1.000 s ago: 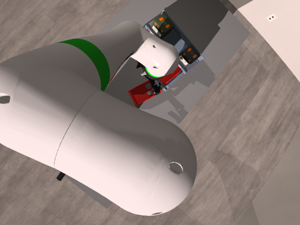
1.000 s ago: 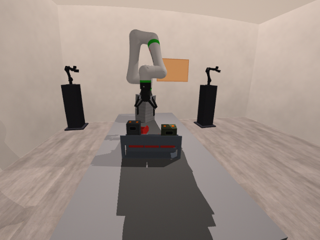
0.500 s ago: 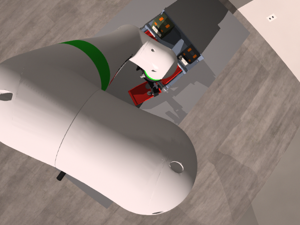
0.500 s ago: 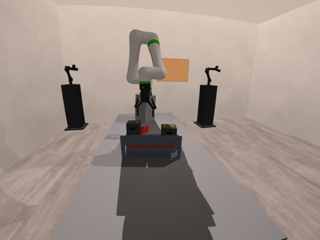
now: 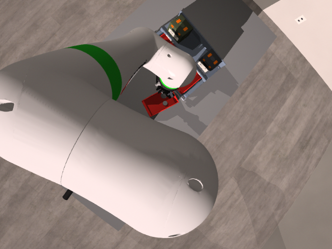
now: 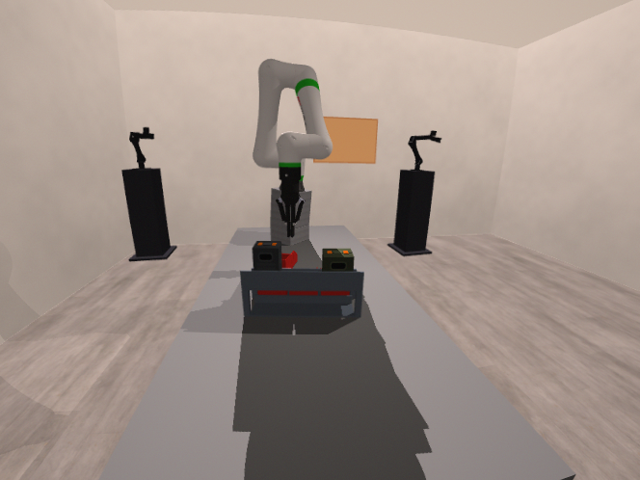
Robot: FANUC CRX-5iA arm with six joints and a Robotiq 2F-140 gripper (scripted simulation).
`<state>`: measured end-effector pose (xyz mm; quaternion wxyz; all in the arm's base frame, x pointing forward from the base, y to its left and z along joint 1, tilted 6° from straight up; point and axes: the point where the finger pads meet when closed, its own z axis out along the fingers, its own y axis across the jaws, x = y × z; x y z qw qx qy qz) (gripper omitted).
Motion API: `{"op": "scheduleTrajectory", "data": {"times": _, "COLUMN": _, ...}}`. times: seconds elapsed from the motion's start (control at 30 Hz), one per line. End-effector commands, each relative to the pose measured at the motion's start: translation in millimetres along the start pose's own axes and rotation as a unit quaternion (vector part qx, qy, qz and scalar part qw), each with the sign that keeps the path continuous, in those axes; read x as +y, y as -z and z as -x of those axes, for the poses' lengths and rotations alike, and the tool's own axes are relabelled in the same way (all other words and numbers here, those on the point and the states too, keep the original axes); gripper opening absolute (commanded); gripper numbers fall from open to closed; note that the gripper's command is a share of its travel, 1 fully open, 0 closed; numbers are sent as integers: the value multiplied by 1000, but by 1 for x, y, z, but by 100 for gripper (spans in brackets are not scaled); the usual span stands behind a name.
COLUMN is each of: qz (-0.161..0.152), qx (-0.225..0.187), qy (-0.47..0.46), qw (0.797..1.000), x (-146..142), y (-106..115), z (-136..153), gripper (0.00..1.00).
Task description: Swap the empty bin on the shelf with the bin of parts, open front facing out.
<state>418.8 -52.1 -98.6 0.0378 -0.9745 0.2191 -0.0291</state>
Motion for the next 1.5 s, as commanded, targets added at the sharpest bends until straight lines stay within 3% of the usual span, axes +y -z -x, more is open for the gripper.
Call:
{"op": "scheduleTrajectory", "data": {"times": 0.0, "qz": 0, "qx": 1, "qy": 0, "qw": 1000, "x": 0, "y": 0, "z": -1, "gripper": 10}}
{"op": "scheduleTrajectory", "data": {"times": 0.87, "qz": 0, "qx": 1, "qy": 0, "qw": 1000, "x": 0, "y": 0, "z": -1, "gripper": 10}}
{"op": "scheduleTrajectory", "data": {"times": 0.9, "qz": 0, "qx": 1, "qy": 0, "qw": 1000, "x": 0, "y": 0, "z": -1, "gripper": 24}}
{"op": "scheduleTrajectory", "data": {"times": 1.47, "qz": 0, "qx": 1, "qy": 0, "qw": 1000, "x": 0, "y": 0, "z": -1, "gripper": 24}}
